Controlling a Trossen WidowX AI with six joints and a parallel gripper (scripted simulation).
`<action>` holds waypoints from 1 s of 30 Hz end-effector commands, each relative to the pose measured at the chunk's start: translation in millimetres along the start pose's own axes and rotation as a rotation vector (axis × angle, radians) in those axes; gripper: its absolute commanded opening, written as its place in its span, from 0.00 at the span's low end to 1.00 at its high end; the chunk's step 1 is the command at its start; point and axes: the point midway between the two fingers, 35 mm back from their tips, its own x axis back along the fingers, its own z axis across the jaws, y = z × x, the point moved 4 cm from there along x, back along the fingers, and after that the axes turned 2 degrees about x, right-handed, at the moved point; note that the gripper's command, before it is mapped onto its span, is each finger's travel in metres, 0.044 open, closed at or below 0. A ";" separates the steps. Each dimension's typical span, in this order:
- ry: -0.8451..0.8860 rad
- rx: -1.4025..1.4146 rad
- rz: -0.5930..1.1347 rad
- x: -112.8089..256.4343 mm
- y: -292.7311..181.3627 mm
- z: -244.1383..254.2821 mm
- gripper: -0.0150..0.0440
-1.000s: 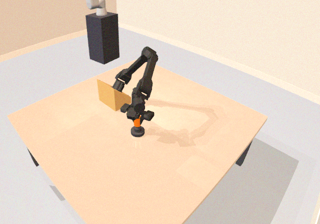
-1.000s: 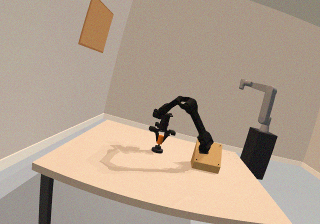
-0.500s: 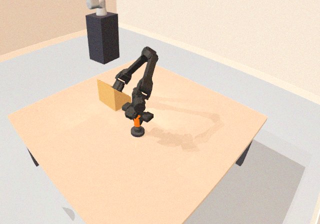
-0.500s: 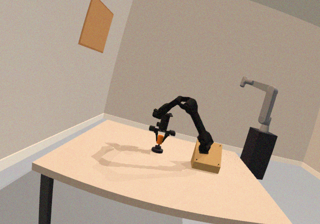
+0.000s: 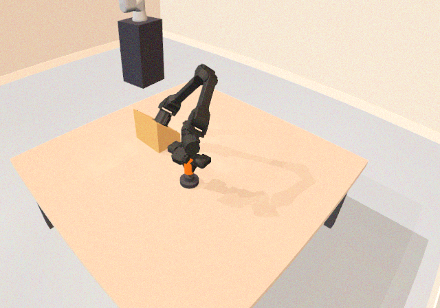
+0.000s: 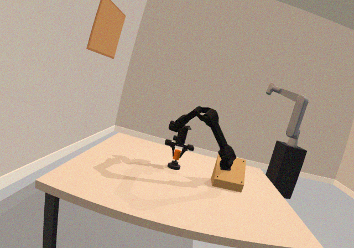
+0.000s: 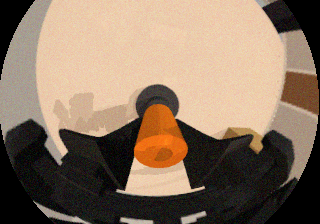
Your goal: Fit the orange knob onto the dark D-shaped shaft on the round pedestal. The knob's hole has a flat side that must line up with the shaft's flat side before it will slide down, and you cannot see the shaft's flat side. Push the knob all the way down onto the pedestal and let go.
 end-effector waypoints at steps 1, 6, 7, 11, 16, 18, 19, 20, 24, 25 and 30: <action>0.000 -0.005 -0.001 -1.2 0.5 -0.1 0.25; 0.000 -0.005 -0.001 -2.2 0.5 -0.1 0.25; 0.000 -0.005 -0.001 -2.4 0.4 -0.1 0.25; 0.000 -0.002 -0.001 -2.4 0.5 -0.4 0.25; 0.000 0.000 -0.001 -3.2 0.4 -0.8 0.25; 0.000 0.005 -0.001 -3.2 0.3 -0.8 0.25; 0.000 0.014 -0.001 -3.2 0.3 -0.8 0.25; 0.000 0.025 -0.001 -3.2 0.2 -0.8 0.25; 0.000 0.032 -0.001 -3.2 -0.4 -0.9 0.25; 0.000 0.024 -0.001 -3.2 -0.5 -1.0 0.25; 0.000 -0.005 -0.001 -5.8 -1.0 -1.1 0.25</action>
